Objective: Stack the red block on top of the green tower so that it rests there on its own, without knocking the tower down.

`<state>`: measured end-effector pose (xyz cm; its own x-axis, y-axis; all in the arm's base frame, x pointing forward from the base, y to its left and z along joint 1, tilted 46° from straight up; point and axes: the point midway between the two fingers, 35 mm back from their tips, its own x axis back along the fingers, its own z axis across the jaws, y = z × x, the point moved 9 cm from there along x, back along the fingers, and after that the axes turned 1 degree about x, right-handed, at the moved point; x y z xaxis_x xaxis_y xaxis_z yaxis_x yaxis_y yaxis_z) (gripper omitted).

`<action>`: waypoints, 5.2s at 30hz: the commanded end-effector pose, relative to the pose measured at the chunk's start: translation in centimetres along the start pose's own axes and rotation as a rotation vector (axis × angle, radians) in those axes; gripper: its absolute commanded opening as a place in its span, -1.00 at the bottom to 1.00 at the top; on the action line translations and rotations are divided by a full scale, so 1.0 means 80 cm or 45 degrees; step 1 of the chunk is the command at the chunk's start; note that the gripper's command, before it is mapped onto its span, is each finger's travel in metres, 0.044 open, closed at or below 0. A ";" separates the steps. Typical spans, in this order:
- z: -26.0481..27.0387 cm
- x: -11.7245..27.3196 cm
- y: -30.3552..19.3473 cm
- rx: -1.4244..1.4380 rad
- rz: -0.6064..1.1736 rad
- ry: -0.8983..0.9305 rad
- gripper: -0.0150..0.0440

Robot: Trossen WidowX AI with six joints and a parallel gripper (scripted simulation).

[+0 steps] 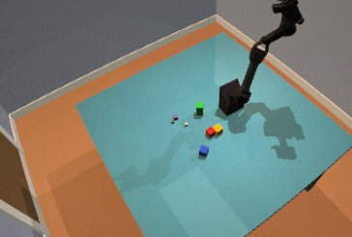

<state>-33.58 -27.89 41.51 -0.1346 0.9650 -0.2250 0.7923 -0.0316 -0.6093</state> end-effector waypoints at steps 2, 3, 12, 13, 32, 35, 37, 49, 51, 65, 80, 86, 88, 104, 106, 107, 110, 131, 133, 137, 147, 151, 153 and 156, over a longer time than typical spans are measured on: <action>-0.008 0.003 -0.003 0.043 0.020 -0.007 1.00; -0.018 0.007 -0.006 0.096 0.045 -0.015 1.00; -0.152 0.060 -0.022 0.773 0.370 -0.119 1.00; -0.167 0.066 -0.021 0.851 0.407 -0.133 1.00; -0.427 0.170 0.094 2.123 1.144 -0.450 1.00; -0.458 0.183 0.127 2.302 1.267 -0.517 1.00; -0.476 0.191 0.151 2.417 1.349 -0.569 1.00; -0.549 0.222 0.317 2.998 1.815 -1.025 1.00; -0.554 0.224 0.348 3.072 1.889 -1.132 1.00; -0.520 0.227 0.559 3.247 2.294 -2.225 1.00; -0.355 0.226 0.726 2.151 2.022 -3.882 1.00; -0.258 0.233 0.748 1.437 1.557 -4.206 1.00; -0.230 0.237 0.747 1.239 1.389 -4.214 1.00; -0.218 0.244 0.749 1.114 1.268 -4.194 1.00; -0.216 0.251 0.756 1.116 1.267 -4.195 1.00; -0.214 0.257 0.760 1.117 1.267 -4.195 1.00; -0.208 0.278 0.774 1.117 1.268 -4.194 1.00; -0.202 0.311 0.797 1.114 1.269 -4.192 1.00; -0.201 0.314 0.799 1.114 1.269 -4.192 1.00; -0.199 0.321 0.804 1.114 1.269 -4.192 1.00; -0.194 0.338 0.814 1.112 1.269 -4.190 1.00; -0.192 0.344 0.818 1.111 1.269 -4.189 1.00; -0.191 0.348 0.819 1.110 1.269 -4.188 1.00; -0.191 0.349 0.820 1.110 1.269 -4.187 1.00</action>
<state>23.93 0.64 7.24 -0.1936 -0.6967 0.6908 0.9791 -0.1817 0.0911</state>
